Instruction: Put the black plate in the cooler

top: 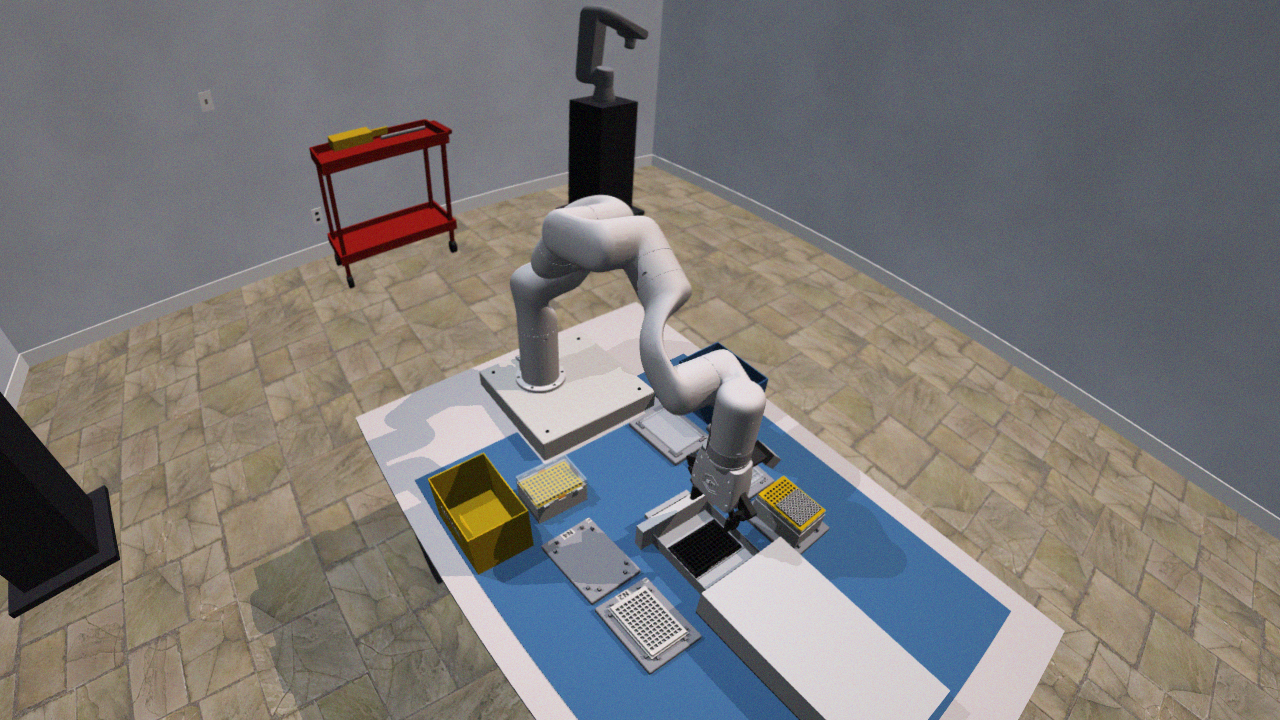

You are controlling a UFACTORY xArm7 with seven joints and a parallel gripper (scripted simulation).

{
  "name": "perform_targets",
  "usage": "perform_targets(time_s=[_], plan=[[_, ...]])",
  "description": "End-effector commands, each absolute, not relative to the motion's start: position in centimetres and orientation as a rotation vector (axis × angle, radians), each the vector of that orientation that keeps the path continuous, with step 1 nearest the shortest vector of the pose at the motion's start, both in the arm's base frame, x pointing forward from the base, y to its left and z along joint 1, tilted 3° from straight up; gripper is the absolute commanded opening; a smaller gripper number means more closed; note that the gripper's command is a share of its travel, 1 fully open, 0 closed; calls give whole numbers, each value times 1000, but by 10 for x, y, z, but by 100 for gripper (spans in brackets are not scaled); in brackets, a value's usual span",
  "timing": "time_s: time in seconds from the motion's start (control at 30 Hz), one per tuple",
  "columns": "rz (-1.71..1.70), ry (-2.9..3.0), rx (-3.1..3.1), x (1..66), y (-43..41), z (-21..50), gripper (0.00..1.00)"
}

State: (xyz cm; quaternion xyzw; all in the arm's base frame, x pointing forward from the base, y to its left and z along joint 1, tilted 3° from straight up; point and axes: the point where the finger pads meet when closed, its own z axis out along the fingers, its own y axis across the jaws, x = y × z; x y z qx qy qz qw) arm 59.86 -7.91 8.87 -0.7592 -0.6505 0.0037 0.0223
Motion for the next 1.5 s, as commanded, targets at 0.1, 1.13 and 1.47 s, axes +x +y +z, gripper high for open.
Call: perform_targets(time_s=[0.1,1.13,1.47], plan=[[5,-2018,-2355,601,-80,98,100],[6,-2018,-2355,483,-61,85,0],[6,-2017,-2355,439,-54,80,0]])
